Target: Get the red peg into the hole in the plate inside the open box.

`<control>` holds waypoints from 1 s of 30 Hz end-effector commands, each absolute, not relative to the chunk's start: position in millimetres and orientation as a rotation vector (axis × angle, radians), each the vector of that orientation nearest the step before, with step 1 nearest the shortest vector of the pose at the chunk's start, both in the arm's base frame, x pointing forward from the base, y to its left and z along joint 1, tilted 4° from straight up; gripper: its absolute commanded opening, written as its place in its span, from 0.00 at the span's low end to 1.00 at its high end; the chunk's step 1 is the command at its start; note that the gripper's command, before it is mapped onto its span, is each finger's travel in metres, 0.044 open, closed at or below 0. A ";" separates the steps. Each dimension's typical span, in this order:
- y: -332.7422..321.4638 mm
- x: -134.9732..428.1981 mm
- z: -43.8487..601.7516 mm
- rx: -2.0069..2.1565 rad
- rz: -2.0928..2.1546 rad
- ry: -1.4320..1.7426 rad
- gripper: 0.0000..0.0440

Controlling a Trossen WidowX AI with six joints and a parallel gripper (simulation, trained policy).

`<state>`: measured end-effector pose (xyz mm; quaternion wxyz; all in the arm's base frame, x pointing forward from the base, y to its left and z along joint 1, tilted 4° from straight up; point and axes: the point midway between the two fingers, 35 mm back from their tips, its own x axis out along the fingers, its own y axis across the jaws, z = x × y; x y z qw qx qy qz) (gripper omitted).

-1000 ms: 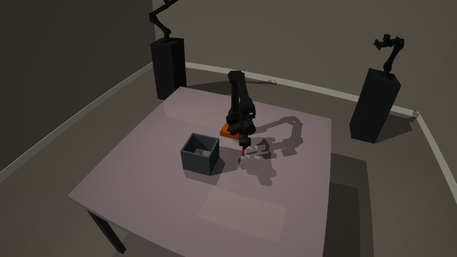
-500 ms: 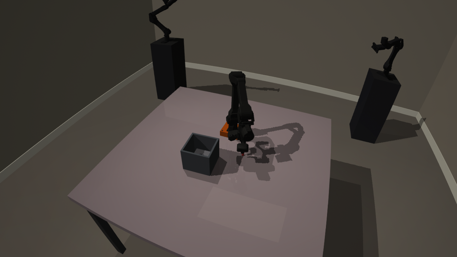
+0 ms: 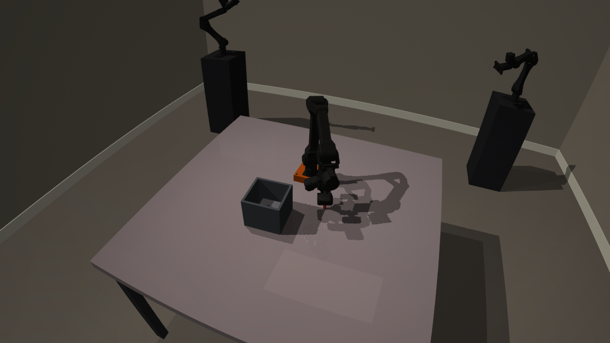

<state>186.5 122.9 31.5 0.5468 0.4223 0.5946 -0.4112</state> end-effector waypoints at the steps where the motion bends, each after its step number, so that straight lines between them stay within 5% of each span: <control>1: 127.1 192.8 42.4 1.043 -0.935 1.405 0.00; 30: 86.9 243.4 166.2 1.177 -0.722 1.189 0.00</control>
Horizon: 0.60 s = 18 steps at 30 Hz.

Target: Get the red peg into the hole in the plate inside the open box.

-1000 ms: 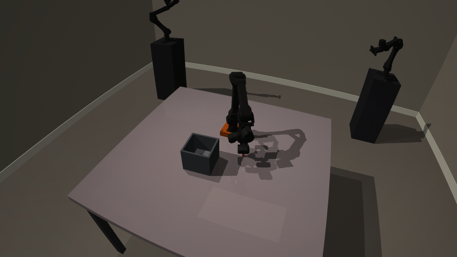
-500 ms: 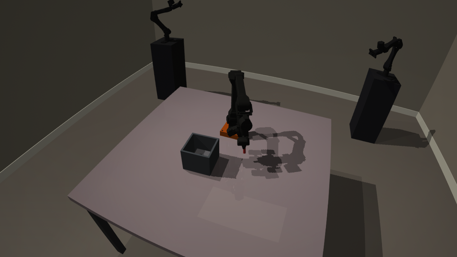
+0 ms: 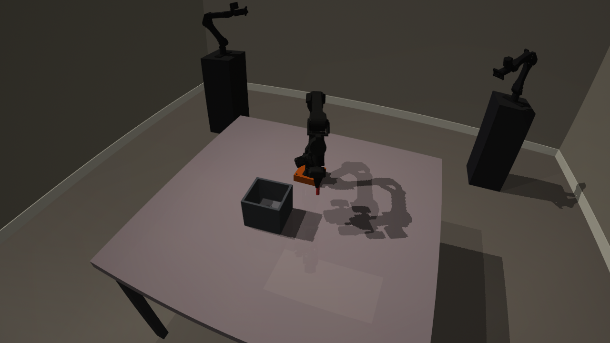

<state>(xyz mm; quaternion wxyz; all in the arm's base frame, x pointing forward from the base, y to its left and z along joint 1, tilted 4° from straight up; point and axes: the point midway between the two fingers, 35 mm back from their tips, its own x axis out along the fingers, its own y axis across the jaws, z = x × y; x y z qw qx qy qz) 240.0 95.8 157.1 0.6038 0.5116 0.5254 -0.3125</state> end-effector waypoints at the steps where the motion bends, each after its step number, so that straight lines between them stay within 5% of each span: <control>1: 83.3 244.9 169.5 1.176 -0.724 1.179 0.00; 18: 20.9 261.0 184.5 1.145 -0.834 1.089 0.00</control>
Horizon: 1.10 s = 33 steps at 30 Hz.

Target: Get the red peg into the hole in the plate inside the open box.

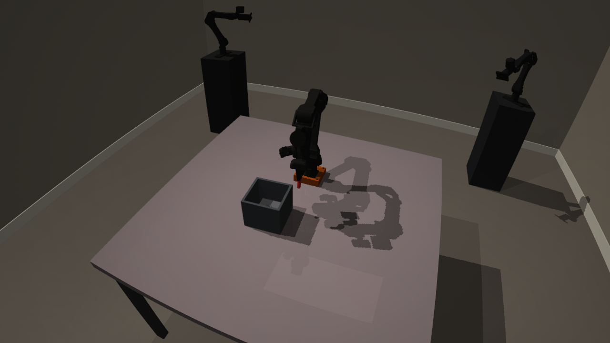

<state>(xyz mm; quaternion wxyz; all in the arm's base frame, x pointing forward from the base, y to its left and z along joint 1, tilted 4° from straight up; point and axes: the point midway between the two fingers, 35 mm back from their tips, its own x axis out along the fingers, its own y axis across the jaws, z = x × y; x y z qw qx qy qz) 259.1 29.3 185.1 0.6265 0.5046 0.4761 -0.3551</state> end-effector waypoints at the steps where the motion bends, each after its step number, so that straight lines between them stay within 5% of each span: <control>1: 17.7 261.8 184.3 1.143 -0.841 1.088 0.00; 33: -61.5 289.4 145.4 1.132 -0.975 1.142 0.00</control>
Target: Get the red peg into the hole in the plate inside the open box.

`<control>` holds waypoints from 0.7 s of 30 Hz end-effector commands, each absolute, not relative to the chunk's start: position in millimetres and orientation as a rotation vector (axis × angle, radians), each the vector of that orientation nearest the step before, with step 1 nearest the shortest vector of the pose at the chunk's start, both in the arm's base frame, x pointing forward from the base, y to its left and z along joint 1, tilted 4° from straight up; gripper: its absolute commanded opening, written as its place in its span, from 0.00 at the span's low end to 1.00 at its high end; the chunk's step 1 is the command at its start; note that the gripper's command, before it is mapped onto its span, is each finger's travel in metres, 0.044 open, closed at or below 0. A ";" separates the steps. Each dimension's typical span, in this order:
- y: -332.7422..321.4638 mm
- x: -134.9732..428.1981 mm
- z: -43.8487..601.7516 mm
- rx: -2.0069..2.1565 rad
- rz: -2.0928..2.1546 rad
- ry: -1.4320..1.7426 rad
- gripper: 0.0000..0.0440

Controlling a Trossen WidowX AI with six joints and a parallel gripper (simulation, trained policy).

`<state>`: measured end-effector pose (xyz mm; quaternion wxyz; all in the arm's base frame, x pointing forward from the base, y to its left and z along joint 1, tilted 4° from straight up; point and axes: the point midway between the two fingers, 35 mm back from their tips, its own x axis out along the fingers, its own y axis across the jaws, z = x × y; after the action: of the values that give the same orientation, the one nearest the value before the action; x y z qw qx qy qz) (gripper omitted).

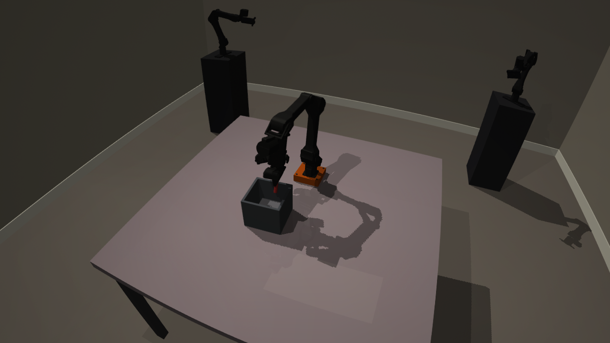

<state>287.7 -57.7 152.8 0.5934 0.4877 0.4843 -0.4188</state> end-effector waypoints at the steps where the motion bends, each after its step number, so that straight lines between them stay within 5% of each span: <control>1: -63.2 290.3 142.9 1.132 -0.976 1.145 0.00; 21: -80.5 309.6 91.5 1.132 -0.956 1.201 0.00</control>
<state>308.8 -80.5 100.0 0.5806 0.4868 0.5055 -0.4128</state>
